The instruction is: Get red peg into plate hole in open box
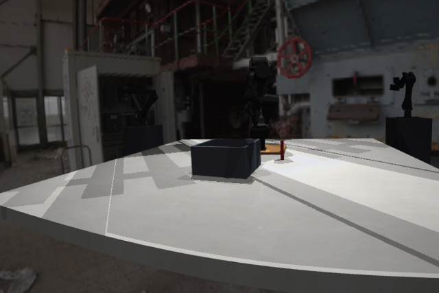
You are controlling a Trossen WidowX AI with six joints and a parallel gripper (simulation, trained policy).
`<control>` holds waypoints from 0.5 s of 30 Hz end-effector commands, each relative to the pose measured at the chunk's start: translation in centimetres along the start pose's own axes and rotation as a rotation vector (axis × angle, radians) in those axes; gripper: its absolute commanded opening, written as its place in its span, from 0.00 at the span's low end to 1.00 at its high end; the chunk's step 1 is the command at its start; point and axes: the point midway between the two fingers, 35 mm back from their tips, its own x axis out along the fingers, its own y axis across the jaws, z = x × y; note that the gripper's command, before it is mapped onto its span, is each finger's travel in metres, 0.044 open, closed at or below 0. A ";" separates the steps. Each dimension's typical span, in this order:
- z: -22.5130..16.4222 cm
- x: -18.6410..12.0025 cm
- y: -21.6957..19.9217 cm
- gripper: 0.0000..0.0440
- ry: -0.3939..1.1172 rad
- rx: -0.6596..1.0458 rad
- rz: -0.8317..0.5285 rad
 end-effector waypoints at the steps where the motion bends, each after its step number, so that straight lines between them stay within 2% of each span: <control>1: -1.6 0.4 0.2 1.00 0.031 -0.016 -0.044; 15: -8.2 3.4 0.3 1.00 0.110 -0.114 -0.174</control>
